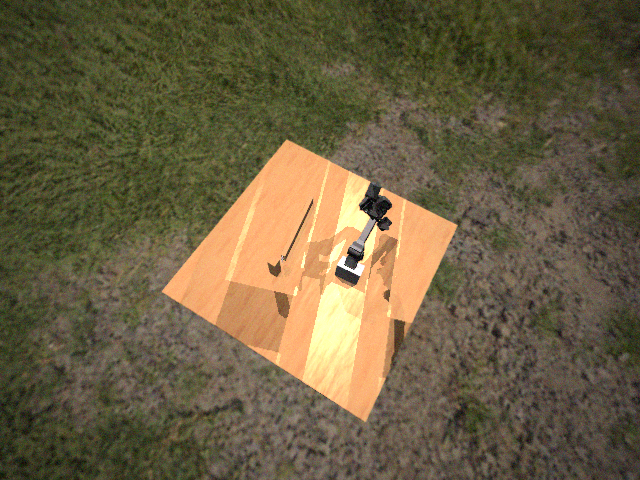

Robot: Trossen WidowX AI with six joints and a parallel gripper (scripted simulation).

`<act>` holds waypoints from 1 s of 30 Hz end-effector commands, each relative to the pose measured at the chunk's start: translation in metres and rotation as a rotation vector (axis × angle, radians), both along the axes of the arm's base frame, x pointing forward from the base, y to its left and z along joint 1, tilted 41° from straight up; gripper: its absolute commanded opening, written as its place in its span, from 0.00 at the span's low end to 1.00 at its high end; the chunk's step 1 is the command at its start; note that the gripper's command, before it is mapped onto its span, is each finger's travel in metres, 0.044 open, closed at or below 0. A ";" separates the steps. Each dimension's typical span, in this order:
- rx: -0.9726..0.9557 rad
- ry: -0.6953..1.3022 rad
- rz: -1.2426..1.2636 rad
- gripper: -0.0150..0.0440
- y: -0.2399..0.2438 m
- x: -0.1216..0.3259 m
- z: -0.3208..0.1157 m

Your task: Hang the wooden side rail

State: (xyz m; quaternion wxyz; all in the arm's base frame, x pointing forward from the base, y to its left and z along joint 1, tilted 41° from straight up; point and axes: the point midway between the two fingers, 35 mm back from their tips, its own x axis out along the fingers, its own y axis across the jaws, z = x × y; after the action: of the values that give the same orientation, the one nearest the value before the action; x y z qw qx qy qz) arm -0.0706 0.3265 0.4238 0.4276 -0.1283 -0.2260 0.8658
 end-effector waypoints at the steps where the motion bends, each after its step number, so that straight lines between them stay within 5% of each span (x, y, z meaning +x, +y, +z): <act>1: -0.052 0.009 -0.083 1.00 0.023 0.023 -0.027; 17: -0.202 0.020 -0.515 1.00 0.090 0.164 -0.167; 30: -0.308 -0.030 -0.906 1.00 0.057 0.282 -0.298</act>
State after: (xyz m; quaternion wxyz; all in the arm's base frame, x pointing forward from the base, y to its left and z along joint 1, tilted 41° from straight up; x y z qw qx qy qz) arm 0.1872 0.3990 0.1560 0.7111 -0.2695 -0.0406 0.6481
